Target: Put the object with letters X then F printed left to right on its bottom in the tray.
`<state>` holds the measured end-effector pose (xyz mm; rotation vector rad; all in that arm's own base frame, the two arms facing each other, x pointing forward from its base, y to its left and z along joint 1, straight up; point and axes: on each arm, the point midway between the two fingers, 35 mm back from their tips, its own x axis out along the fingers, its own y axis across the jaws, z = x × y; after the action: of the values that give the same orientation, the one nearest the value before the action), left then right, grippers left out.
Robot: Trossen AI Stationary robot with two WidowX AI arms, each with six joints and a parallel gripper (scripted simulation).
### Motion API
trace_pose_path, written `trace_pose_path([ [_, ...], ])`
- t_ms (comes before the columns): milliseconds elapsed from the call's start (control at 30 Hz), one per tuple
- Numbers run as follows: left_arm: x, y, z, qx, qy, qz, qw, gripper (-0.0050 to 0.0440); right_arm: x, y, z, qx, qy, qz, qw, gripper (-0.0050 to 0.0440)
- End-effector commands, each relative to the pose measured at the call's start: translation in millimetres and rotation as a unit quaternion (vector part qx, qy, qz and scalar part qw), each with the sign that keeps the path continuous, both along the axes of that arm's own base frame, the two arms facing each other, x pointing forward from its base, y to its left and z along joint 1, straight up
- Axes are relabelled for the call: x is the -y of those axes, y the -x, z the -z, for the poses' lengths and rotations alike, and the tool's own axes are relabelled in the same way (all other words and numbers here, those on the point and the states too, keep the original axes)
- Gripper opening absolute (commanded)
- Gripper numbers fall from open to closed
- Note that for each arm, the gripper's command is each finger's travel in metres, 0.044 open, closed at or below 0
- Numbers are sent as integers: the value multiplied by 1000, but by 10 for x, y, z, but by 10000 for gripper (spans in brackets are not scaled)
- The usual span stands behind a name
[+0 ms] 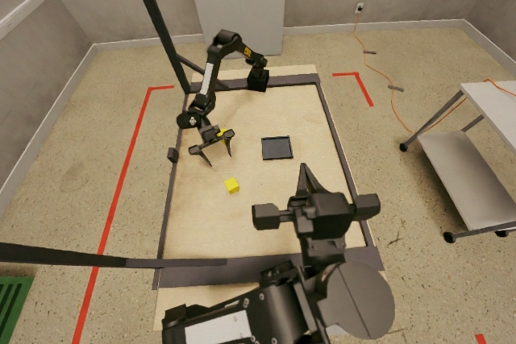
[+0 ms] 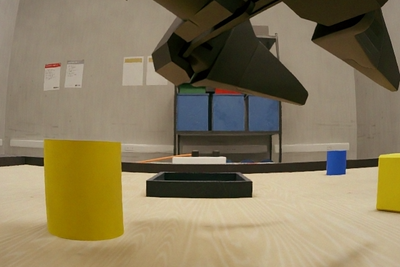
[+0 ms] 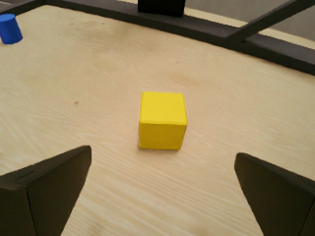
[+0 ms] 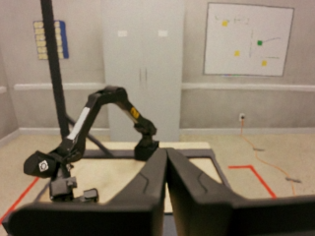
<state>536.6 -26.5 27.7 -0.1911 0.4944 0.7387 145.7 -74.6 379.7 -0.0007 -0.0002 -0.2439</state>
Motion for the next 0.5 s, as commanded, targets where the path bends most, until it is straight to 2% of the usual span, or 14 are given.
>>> trace_pose_path([
  [0, 5, -74, -183, 21, 6, -5, 1000, 400, -7, 2, -24, 0, 2, 0, 1000, -50],
  [233, -1, -57, -103, 12, 4, -3, 1000, 400, -7, 2, -24, 0, 2, 0, 1000, -50],
  [467, -143, -264, 21, 11, 5, -3, 1000, 400, -7, 2, -24, 0, 2, 0, 1000, -50],
])
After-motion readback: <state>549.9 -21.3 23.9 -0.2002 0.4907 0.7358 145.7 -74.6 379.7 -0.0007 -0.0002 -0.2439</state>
